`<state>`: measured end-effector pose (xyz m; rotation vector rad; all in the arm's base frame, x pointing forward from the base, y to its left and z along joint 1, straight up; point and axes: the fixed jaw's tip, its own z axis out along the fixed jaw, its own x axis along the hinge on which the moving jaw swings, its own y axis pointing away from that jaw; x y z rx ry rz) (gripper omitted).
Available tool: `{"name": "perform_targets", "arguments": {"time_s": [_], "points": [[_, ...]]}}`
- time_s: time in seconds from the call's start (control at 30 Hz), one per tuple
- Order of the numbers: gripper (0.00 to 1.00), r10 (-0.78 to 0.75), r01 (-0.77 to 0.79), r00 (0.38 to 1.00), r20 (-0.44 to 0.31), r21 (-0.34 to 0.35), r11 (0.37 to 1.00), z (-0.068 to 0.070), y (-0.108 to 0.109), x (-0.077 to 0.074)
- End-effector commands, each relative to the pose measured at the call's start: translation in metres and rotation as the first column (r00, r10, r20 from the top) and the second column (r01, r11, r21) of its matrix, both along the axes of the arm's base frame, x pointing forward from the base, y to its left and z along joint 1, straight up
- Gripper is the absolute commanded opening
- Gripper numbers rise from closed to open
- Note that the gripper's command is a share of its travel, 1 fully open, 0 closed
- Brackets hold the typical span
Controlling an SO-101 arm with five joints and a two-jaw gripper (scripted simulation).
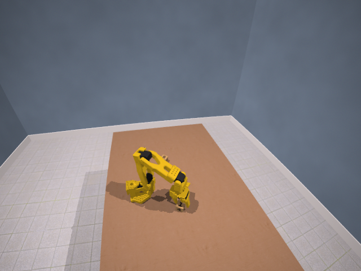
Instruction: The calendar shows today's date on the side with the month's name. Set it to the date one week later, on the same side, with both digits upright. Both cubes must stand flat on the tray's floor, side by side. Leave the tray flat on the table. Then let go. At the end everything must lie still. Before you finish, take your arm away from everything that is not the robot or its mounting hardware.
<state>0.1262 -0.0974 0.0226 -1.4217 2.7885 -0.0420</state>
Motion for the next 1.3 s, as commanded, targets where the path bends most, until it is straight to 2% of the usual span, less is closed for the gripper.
{"name": "perform_targets", "arguments": {"time_s": [0.0,0.23,0.63,0.77,0.93,1.0,1.27], "points": [[0.31,0.015,-0.015,1.000,0.013,-0.009,1.000,0.001,0.000,0.002],[0.35,0.015,-0.015,1.000,0.013,-0.009,1.000,0.001,0.000,0.002],[0.36,0.015,-0.015,1.000,0.013,-0.009,1.000,0.004,-0.001,0.003],[0.36,0.015,-0.015,1.000,0.013,-0.009,1.000,0.013,-0.001,0.004],[0.36,0.015,-0.015,1.000,0.013,-0.009,1.000,0.031,-0.002,0.004],[0.36,0.015,-0.015,1.000,0.013,-0.009,1.000,0.031,-0.002,0.004],[0.36,0.015,-0.015,1.000,0.013,-0.009,1.000,0.056,0.000,0.002]]}}
